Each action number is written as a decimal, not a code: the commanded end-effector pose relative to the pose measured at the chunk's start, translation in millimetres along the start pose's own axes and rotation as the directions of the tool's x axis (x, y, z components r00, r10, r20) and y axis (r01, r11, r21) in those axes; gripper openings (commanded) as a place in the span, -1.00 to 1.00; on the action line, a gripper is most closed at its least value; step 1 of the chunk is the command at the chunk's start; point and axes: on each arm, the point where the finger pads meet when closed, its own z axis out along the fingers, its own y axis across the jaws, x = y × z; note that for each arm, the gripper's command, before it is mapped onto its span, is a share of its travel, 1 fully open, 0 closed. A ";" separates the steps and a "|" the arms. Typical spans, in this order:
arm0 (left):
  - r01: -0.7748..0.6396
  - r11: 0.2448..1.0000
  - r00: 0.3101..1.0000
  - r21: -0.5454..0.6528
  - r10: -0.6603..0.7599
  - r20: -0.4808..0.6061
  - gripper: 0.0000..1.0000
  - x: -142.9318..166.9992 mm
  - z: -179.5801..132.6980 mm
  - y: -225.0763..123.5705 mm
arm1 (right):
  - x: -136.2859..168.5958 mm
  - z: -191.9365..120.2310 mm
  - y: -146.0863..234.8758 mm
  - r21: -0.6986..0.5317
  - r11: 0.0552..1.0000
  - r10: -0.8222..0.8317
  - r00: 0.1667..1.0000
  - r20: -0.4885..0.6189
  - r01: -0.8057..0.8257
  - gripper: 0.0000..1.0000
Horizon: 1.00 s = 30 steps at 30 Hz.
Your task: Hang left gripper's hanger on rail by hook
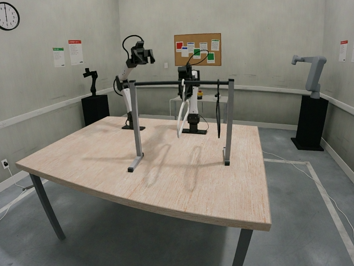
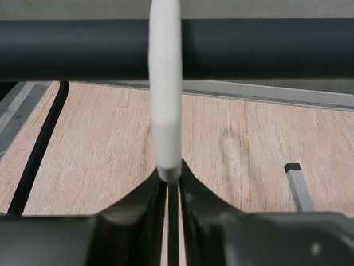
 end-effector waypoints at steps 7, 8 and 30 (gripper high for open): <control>0.003 1.000 1.000 -0.001 -0.003 -0.010 0.01 3.0 -13.0 1.9 | -5.7 -1.5 -3.6 0.018 1.000 -0.005 1.000 0.007 0.005 1.00; 0.004 1.000 1.000 0.000 -0.004 -0.012 0.25 4.1 -18.6 1.0 | -5.7 -1.5 -3.6 0.018 1.000 -0.005 1.000 0.007 0.005 1.00; -0.003 1.000 1.000 -0.005 0.003 -0.014 0.37 4.5 -161.6 0.9 | 0.3 -5.8 18.7 -0.105 0.994 0.022 0.999 -0.026 -0.025 1.00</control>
